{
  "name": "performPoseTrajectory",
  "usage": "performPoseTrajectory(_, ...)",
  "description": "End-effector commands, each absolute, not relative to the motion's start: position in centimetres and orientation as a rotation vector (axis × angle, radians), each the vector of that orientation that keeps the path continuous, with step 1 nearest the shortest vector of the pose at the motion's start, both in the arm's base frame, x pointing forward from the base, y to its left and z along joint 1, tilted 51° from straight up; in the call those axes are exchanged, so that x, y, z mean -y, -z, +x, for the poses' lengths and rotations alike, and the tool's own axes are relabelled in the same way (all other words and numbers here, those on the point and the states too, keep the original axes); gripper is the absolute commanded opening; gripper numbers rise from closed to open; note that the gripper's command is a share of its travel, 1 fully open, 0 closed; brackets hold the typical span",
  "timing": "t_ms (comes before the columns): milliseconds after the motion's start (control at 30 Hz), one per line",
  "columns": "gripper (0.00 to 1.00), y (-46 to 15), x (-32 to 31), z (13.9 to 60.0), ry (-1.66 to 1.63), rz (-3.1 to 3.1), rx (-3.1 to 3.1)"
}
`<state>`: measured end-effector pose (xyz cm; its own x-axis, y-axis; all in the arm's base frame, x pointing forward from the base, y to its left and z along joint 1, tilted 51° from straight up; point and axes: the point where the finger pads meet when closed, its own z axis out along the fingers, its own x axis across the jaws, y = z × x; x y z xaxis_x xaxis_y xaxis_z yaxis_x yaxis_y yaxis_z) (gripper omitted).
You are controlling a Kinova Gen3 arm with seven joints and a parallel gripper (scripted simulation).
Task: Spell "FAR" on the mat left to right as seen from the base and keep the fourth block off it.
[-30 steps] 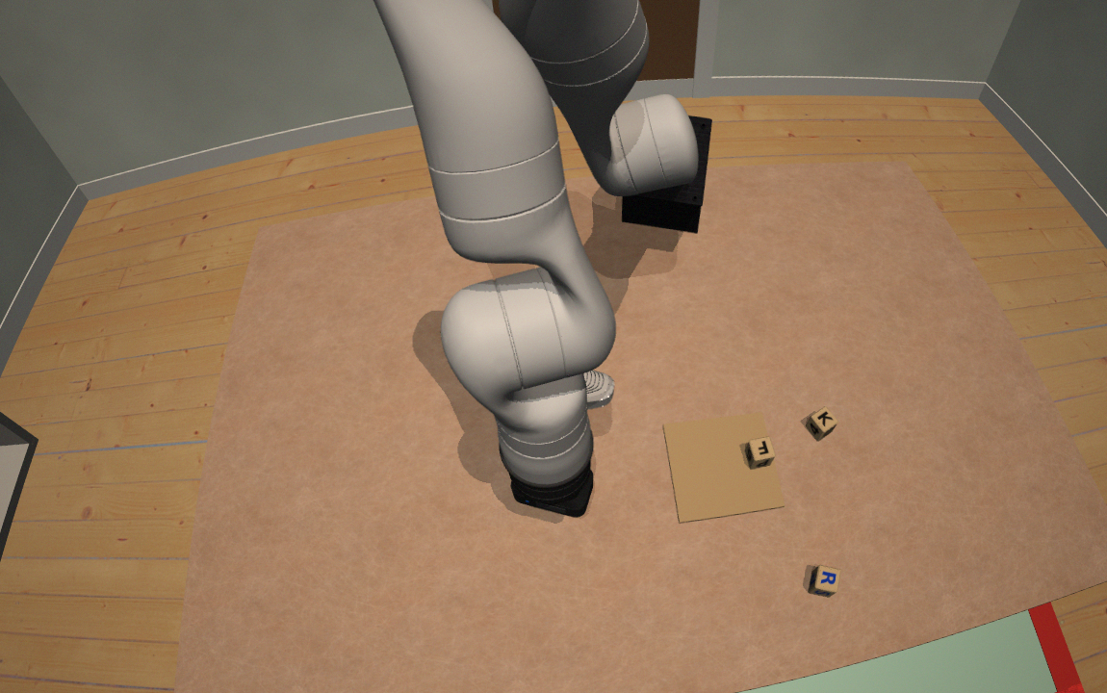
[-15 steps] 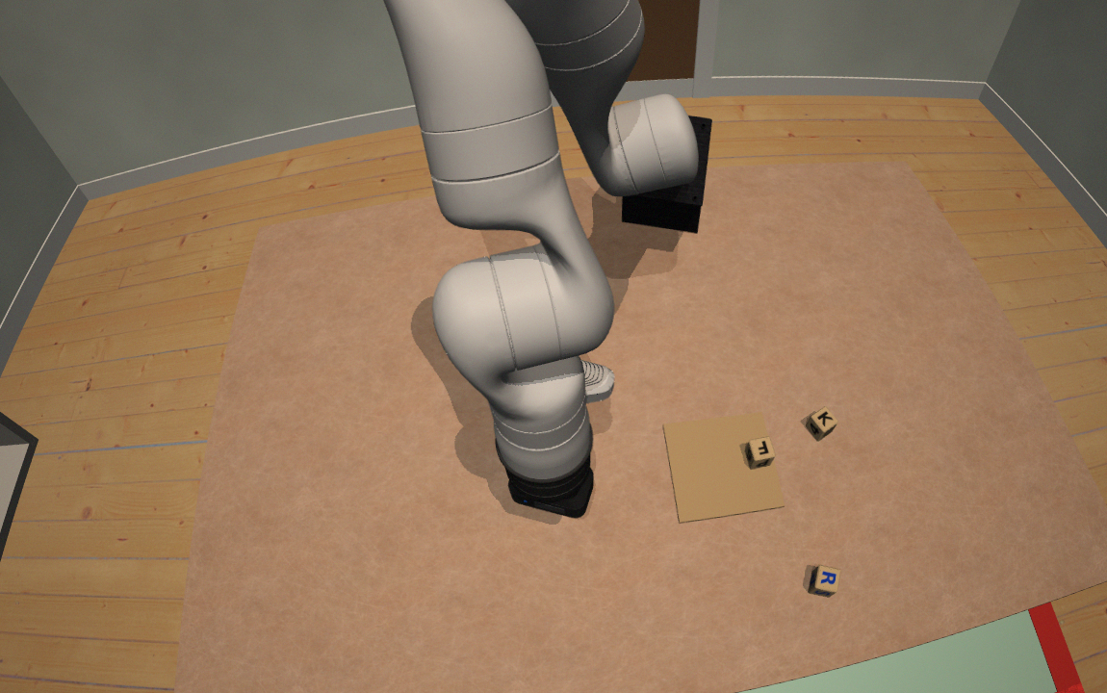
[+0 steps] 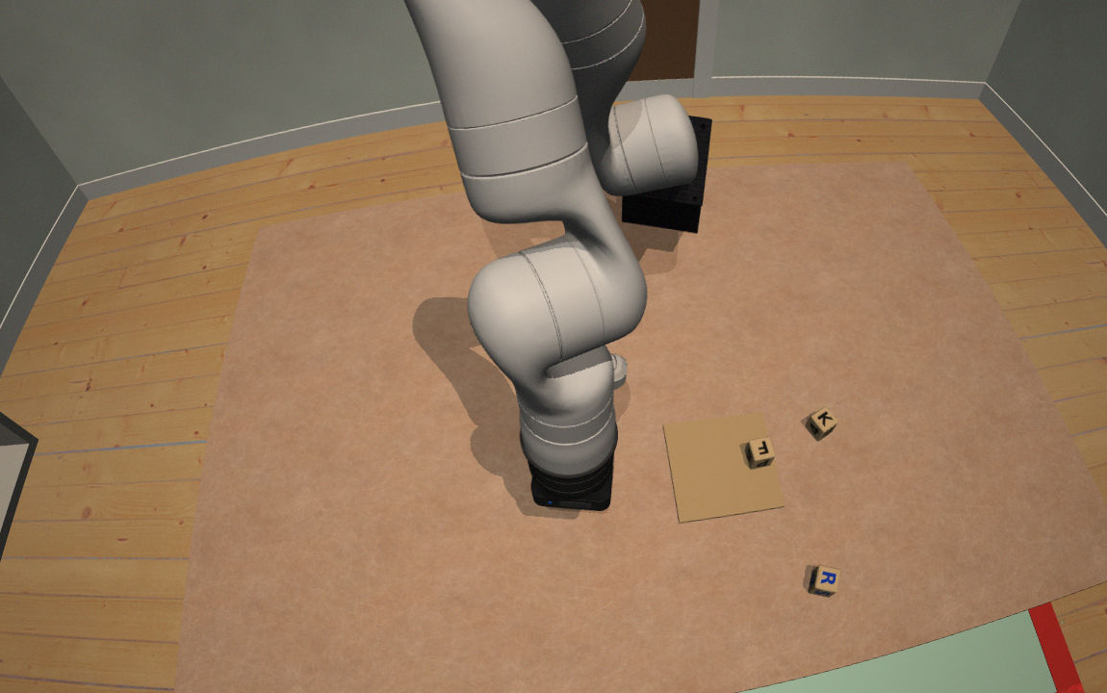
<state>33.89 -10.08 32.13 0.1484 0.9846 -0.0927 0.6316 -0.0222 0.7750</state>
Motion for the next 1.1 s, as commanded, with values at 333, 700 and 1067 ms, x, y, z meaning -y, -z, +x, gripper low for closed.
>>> performPoseTrajectory(333, 0.57, -29.2, 4.0, 32.6, -0.317, 1.133, -1.967)
performPoseTrajectory(700, 0.57, -26.8, -1.7, 31.7, -0.004, 0.511, -2.191)
performPoseTrajectory(1067, 0.57, -24.9, -5.8, 31.0, 0.219, 0.048, -2.261)
